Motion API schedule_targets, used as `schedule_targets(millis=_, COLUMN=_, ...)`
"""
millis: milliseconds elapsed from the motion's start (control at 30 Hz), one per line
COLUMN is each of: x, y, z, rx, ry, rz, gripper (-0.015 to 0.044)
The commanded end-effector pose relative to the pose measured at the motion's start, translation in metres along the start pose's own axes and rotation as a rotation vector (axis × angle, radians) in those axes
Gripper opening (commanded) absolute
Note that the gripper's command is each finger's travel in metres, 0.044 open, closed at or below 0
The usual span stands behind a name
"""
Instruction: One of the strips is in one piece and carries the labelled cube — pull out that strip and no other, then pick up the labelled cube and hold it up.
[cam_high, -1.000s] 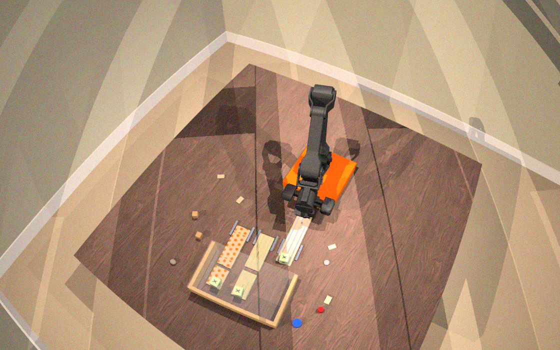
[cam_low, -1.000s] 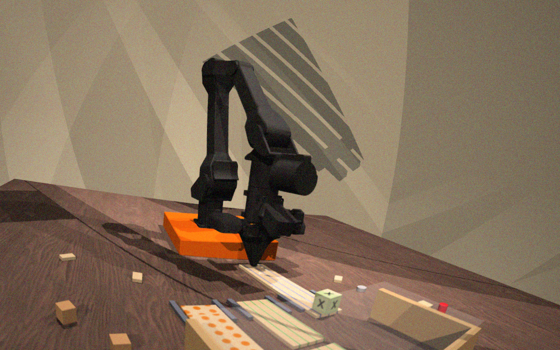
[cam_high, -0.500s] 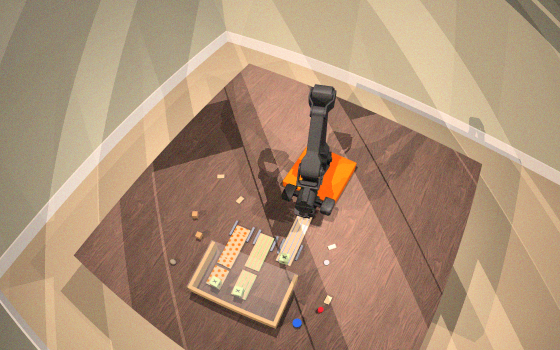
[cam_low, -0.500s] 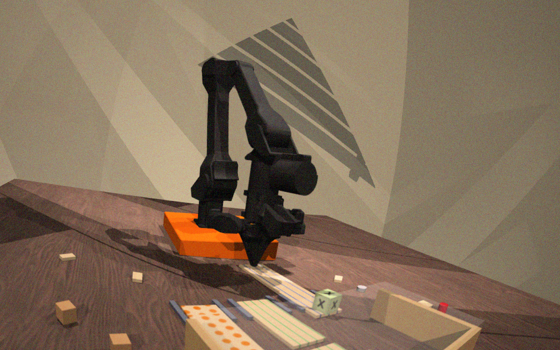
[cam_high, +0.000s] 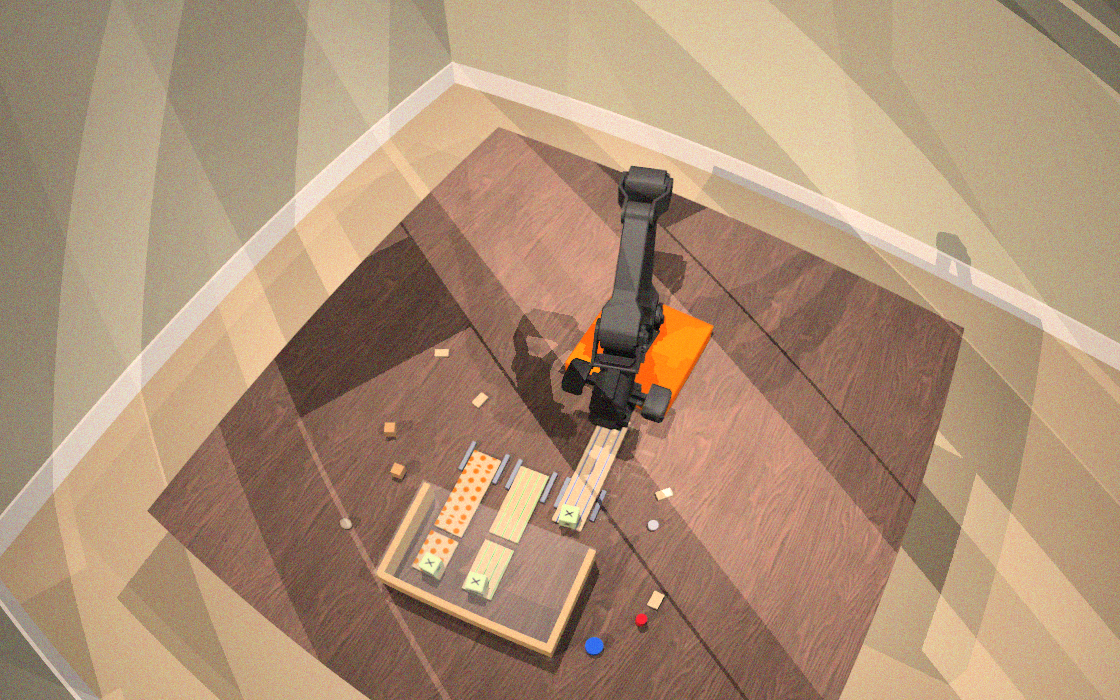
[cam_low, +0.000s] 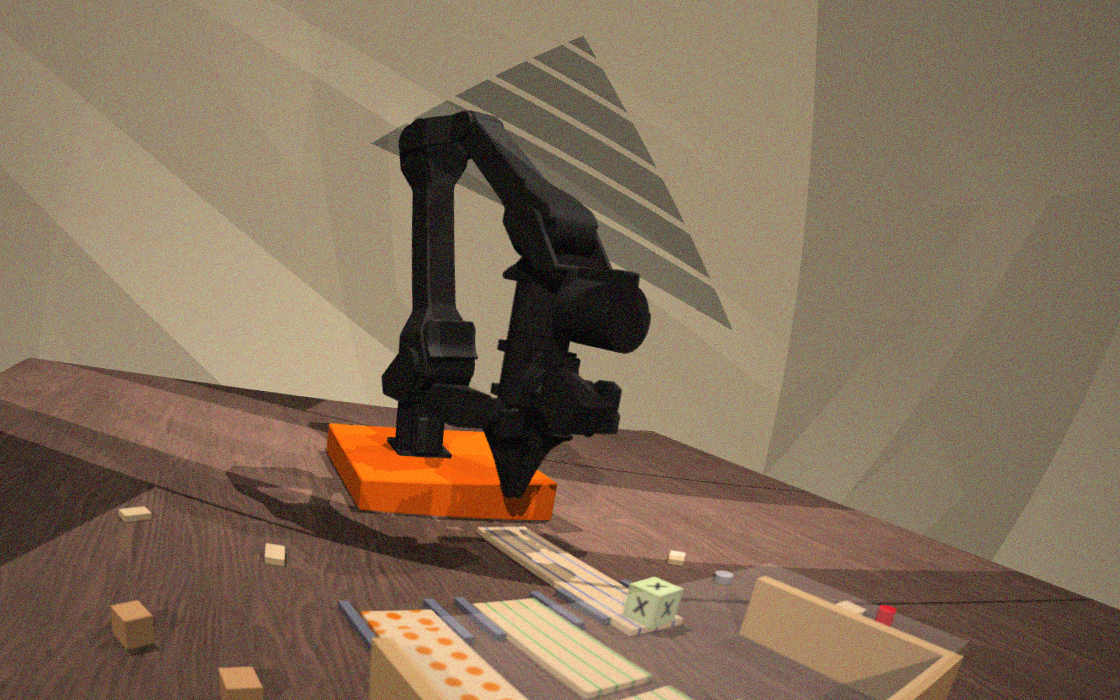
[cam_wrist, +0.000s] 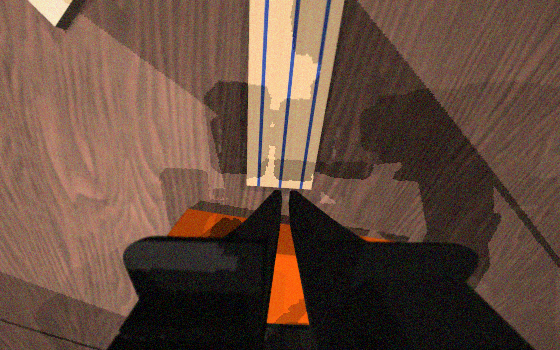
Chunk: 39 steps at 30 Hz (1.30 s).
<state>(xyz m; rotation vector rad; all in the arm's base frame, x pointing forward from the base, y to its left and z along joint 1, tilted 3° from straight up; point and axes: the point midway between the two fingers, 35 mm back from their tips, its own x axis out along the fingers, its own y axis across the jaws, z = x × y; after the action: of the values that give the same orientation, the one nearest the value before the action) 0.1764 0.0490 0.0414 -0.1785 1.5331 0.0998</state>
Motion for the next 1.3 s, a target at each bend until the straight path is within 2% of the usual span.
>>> schedule_targets(millis=0, x=-0.002, y=0.000, z=0.017, rx=-0.120, ry=0.000, rz=0.002, gripper=0.0105)
schedule_targets(millis=433, x=-0.006, y=-0.002, z=0.060, rx=-0.134, ry=-0.003, rz=0.002, gripper=0.0440)
schedule_targets(millis=1267, x=-0.018, y=-0.005, z=0.149, rx=-0.134, ry=-0.009, rz=0.001, gripper=0.0440)
